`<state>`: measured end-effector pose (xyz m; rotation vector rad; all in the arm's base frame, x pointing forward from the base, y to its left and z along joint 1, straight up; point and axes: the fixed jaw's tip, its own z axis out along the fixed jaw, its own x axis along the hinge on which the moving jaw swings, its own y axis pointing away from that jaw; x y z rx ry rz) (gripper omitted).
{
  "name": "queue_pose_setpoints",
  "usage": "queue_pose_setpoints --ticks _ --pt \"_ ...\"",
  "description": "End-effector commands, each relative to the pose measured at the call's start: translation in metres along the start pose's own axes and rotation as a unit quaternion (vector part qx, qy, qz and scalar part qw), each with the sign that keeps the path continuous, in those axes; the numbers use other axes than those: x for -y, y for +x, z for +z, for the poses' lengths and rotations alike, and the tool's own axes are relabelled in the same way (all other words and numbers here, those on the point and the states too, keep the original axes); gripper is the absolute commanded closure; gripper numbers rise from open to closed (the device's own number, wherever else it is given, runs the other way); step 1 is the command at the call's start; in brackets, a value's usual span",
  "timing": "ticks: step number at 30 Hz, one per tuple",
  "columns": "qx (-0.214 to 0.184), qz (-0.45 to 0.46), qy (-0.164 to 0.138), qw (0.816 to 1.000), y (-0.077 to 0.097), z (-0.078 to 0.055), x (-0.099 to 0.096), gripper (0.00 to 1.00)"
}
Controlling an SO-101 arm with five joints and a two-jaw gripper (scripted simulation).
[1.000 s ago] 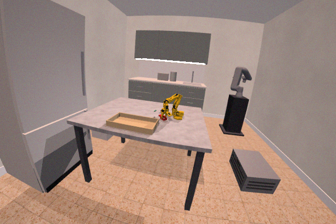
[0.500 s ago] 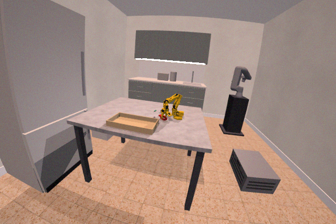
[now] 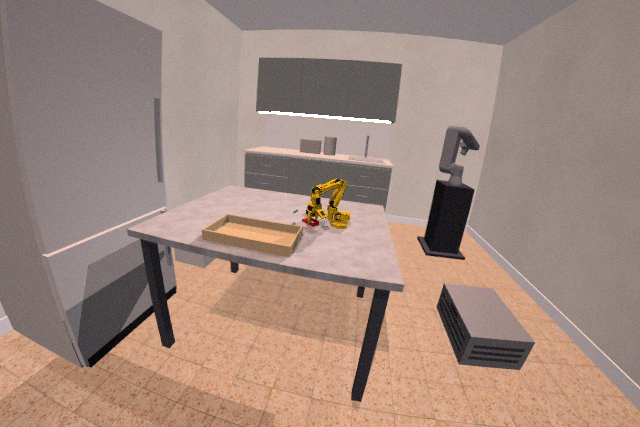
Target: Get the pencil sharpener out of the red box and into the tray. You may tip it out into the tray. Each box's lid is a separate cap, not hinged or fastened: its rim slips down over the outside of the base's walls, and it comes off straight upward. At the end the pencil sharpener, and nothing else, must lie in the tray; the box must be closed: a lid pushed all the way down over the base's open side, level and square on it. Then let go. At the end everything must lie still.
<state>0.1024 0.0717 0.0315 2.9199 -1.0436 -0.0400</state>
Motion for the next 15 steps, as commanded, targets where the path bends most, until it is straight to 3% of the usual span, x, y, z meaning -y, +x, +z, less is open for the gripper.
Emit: queue_pose_setpoints --ticks 1,15 --pt "-0.005 0.0 0.024 1.0 0.0 -0.016 0.006 0.78" --pt "-0.005 0.0 0.024 1.0 -0.001 -0.033 0.003 0.78"
